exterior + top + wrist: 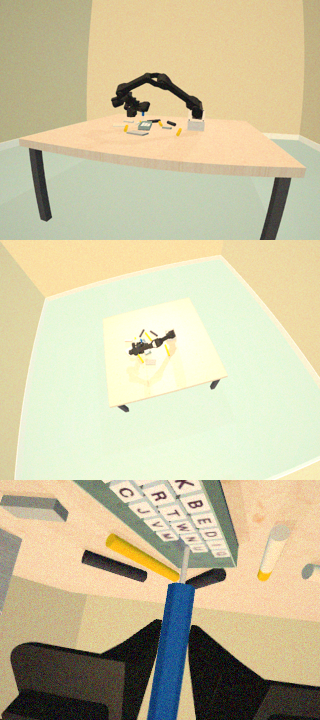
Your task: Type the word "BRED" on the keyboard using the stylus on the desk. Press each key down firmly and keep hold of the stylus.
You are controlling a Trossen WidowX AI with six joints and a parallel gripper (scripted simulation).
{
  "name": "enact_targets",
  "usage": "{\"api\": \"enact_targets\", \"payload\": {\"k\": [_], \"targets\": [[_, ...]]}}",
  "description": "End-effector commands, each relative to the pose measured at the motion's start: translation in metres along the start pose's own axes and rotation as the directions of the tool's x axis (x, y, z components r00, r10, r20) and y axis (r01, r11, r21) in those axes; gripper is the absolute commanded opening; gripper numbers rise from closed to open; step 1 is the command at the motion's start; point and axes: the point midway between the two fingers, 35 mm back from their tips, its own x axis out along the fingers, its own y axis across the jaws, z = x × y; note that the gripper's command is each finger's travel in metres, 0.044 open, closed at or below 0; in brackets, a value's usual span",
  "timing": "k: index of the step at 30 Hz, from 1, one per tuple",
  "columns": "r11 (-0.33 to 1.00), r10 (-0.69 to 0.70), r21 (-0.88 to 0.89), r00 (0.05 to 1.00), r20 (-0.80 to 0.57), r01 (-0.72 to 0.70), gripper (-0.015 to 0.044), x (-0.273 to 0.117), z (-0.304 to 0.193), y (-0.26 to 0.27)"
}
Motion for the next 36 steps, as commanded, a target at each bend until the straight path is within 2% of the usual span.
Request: {"api": "enact_targets", "payload": {"k": [1,5,13,33,36], "targets": [[1.0,0.0,0.0,1.0,0.0,0.0,0.0071,0.0,0.0,0.0],[1.0,-0.001,0.0,1.0,0.0,0.001,0.0,-0.001,0.0,0.003],[1.0,-0.007,0.0,1.0,-0.002,0.007,0.0,-0.005,-0.002,0.023],[1.0,-0.007,0.0,1.0,-0.001,0.007,0.0,0.005,0.016,0.024],[1.0,-0.007,0.0,1.0,-0.001,0.007,0.0079,0.006,0.016,0.024]]}}
